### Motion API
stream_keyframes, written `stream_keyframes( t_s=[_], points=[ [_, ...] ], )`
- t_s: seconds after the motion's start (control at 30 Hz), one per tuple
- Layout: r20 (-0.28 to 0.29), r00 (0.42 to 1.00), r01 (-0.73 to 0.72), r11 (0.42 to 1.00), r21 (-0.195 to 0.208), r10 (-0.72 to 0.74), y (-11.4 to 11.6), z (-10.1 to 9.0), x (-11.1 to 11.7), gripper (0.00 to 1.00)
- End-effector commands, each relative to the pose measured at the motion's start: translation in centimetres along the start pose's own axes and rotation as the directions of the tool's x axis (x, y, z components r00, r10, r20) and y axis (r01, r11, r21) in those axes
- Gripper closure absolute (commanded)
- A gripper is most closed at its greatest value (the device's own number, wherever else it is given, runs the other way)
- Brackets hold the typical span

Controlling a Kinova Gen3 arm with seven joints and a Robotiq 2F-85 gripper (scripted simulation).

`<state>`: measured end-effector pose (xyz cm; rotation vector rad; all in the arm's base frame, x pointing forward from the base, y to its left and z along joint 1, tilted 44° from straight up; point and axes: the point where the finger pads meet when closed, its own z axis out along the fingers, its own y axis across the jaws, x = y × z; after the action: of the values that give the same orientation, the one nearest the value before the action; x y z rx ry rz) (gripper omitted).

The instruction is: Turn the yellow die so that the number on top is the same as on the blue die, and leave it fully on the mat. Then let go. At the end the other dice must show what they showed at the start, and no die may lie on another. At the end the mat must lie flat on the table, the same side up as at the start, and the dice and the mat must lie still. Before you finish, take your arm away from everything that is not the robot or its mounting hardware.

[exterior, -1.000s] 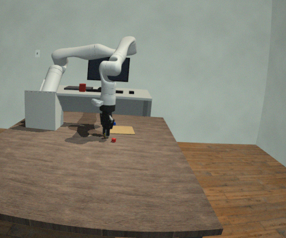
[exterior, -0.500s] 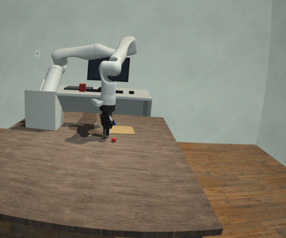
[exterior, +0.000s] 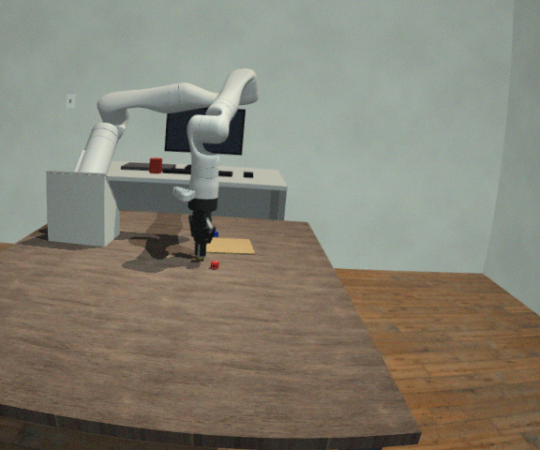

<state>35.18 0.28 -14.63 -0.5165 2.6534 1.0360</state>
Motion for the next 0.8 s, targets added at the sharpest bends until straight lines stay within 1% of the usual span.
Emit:
stream_keyframes(
  t_s=[0.0, 0.33, 0.43, 0.57, 0.77],
  points=[
    [0.003, 1.0, 0.008, 1.0, 0.006, -0.008, -0.3, 0.1, -0.2, 0.89],
    [0.003, 1.0, 0.008, 1.0, 0.006, -0.008, -0.3, 0.1, -0.2, 0.89],
    [0.003, 1.0, 0.008, 1.0, 0.006, -0.008, -0.3, -0.5, -0.2, 0.89],
    [0.003, 1.0, 0.008, 1.0, 0.006, -0.008, -0.2, -2.6, -0.2, 0.89],
    [0.003, 1.0, 0.008, 1.0, 0.006, -0.008, -0.2, -7.1, -0.2, 0.89]
  ],
)
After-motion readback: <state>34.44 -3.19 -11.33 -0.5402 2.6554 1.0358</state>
